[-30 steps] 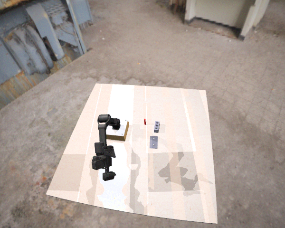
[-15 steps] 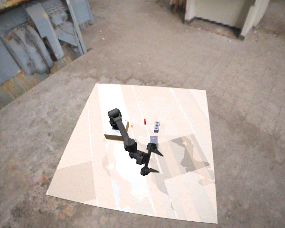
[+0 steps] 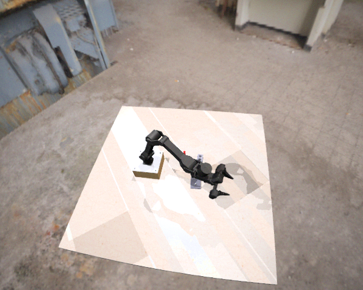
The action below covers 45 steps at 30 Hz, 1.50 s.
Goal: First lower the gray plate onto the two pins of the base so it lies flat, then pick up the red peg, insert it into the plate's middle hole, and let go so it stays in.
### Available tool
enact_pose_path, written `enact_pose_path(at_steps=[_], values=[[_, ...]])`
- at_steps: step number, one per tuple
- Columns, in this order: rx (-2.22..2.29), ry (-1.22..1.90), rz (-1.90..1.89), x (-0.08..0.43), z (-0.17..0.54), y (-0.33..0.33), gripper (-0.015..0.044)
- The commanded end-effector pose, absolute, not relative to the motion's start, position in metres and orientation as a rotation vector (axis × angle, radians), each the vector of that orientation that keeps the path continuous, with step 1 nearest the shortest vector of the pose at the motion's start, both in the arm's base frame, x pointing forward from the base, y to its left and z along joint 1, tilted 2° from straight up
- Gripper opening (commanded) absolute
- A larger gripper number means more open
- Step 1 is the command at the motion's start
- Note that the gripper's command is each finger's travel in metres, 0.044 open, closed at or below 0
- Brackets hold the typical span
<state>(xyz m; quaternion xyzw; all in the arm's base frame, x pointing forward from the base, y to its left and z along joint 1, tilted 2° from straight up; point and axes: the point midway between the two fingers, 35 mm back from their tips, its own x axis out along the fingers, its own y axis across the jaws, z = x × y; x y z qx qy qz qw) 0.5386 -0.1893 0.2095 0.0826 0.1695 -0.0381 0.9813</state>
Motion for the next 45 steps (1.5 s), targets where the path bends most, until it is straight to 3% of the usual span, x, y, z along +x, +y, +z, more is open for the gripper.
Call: enact_pose_path(at_steps=[1, 8, 14, 22, 25, 31, 36, 45], values=[[0.009, 0.505, 0.021, 0.54, 0.182, -0.136, 0.044], [-0.331, 0.793, 0.305, 0.506, 0.134, -0.029, 0.044], [-0.569, 0.94, 0.527, 0.468, 0.112, 0.024, 0.044], [-1.123, 1.144, 1.121, 0.366, 0.091, 0.104, 0.044], [-1.229, 1.164, 1.253, 0.345, 0.092, 0.114, 0.044], [-1.229, 1.164, 1.253, 0.347, 0.089, 0.112, 0.044], [-1.229, 1.164, 1.253, 0.347, 0.029, 0.113, 0.044], [-1.229, 1.164, 1.253, 0.349, 0.012, 0.112, 0.044]])
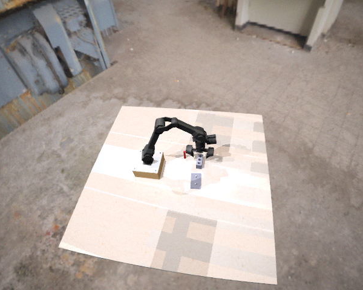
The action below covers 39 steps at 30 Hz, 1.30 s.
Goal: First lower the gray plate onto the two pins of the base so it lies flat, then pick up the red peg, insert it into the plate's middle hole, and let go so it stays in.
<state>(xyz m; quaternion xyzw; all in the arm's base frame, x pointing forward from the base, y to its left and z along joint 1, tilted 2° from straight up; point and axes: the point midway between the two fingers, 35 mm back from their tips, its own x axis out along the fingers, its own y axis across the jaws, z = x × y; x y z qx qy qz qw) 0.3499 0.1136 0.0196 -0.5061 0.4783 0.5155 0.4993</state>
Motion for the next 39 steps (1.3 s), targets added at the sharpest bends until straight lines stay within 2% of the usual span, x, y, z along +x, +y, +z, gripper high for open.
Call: enact_pose_path(at_steps=[1, 39], values=[[-1.229, 1.164, 1.253, 0.349, 0.012, 0.112, 0.044], [-1.229, 1.164, 1.253, 0.349, -0.046, 0.113, 0.044]])
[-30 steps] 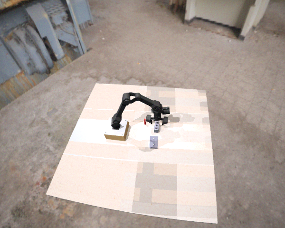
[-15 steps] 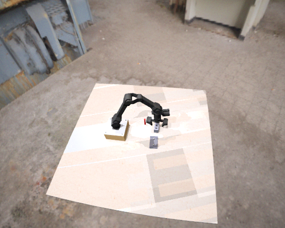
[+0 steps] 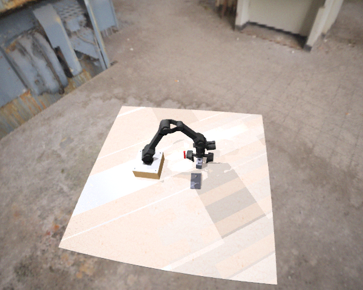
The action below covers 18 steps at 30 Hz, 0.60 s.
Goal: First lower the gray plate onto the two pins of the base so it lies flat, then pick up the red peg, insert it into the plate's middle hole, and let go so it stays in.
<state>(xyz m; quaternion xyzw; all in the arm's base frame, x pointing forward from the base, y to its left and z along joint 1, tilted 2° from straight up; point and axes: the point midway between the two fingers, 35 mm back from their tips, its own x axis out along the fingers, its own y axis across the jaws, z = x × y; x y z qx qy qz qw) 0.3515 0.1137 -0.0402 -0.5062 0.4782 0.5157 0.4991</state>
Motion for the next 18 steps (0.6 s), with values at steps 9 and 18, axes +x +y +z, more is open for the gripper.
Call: enact_pose_path(at_steps=[9, 18], values=[[-1.229, 1.164, 1.253, 0.3493, -0.0463, 0.1126, 0.023], [-1.229, 1.164, 1.253, 0.3493, -0.0463, 0.1126, 0.0072]])
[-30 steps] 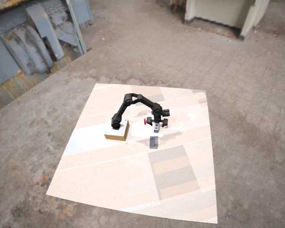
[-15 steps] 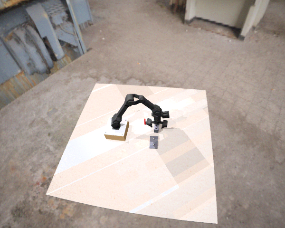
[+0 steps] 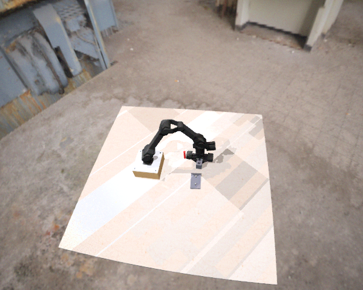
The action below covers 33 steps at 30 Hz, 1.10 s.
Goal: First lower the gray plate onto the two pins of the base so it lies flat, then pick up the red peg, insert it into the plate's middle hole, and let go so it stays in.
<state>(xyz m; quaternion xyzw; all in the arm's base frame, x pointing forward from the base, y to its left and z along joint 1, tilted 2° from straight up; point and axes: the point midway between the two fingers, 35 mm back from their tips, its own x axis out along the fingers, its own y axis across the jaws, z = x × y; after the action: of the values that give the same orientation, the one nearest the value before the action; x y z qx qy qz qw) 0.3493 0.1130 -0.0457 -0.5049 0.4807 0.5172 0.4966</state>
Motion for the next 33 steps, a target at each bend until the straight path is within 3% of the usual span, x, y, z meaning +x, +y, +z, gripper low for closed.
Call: enact_pose_path(at_steps=[1, 7, 33], values=[[-1.229, 1.164, 1.253, 0.349, -0.046, 0.113, 0.0065], [-1.228, 1.164, 1.252, 0.35, -0.046, 0.113, 0.0], [-1.216, 1.15, 1.228, 0.358, 0.019, 0.116, 0.0]])
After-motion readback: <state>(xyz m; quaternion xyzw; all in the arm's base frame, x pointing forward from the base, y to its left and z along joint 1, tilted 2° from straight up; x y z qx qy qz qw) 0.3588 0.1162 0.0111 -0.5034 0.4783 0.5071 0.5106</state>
